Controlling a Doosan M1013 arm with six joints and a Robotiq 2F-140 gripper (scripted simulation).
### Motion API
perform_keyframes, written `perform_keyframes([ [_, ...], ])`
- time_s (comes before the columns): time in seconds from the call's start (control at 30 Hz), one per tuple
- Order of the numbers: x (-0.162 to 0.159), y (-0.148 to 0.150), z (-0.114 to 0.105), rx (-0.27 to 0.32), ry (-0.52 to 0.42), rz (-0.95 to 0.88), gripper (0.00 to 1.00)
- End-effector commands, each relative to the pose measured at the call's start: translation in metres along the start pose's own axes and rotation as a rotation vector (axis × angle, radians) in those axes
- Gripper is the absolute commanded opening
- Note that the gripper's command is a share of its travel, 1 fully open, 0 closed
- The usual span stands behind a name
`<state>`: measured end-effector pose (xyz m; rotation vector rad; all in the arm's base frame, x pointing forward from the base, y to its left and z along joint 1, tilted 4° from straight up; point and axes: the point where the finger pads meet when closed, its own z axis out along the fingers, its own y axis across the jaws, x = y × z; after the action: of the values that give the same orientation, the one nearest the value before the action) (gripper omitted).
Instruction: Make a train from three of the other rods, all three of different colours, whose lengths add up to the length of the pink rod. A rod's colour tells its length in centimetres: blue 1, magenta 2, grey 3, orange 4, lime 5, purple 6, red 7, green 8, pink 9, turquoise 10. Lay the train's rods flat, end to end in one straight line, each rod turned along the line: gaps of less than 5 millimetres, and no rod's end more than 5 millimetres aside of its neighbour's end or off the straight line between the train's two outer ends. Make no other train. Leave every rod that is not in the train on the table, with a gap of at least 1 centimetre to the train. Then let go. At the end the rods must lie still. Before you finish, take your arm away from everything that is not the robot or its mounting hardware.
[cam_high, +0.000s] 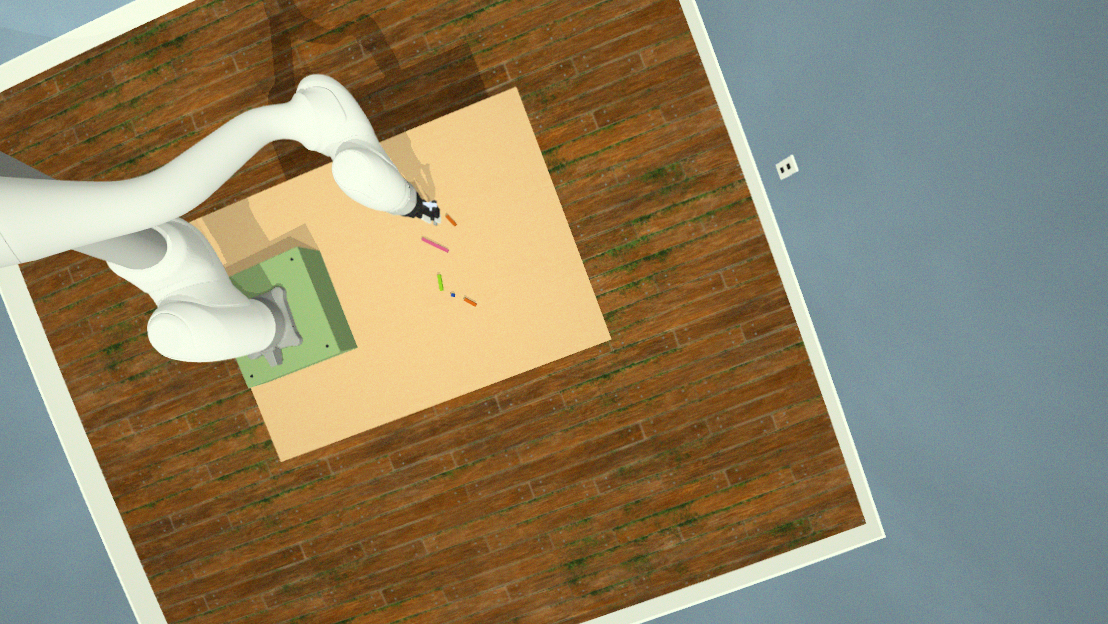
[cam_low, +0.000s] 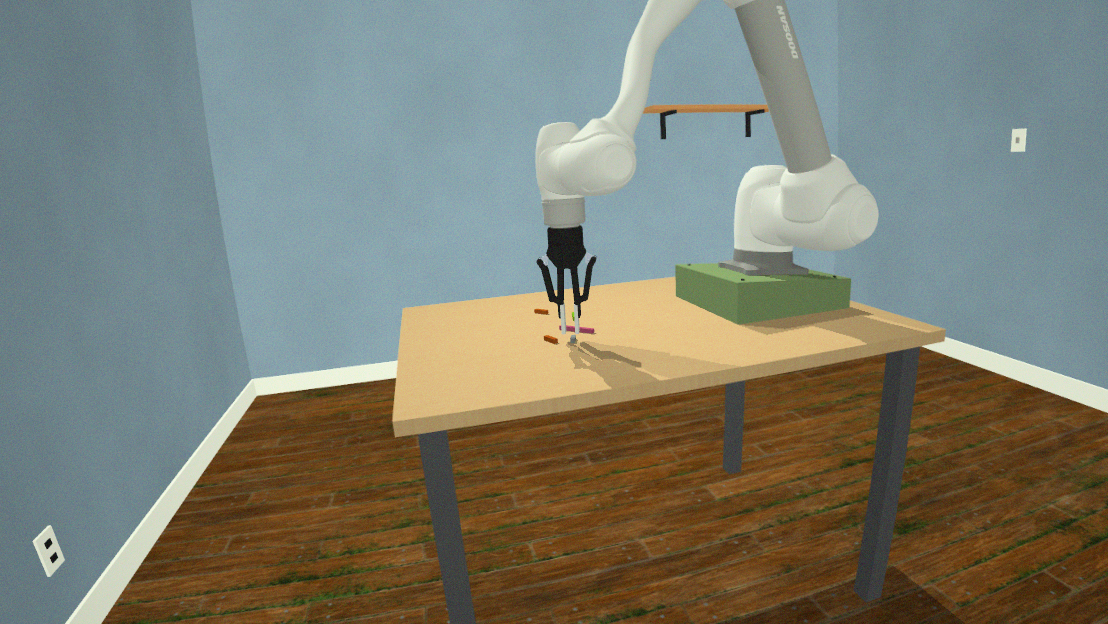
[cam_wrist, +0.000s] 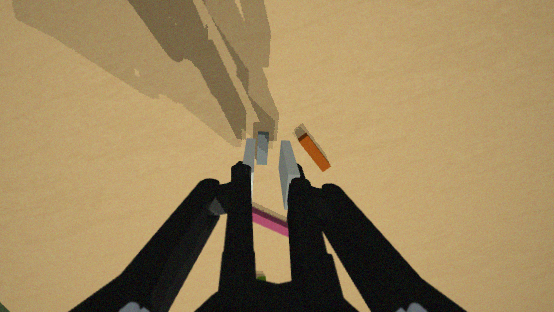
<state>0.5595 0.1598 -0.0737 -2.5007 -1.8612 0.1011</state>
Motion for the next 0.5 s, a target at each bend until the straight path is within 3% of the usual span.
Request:
perform_keyframes([
  [0.0,-0.0009,-0.0073,0.0025,0.003,-0.006,-0.002,0.15],
  [0.47,-0.0014,-0.0098,0.0025,0.003,-0.006,-0.002,0.15],
])
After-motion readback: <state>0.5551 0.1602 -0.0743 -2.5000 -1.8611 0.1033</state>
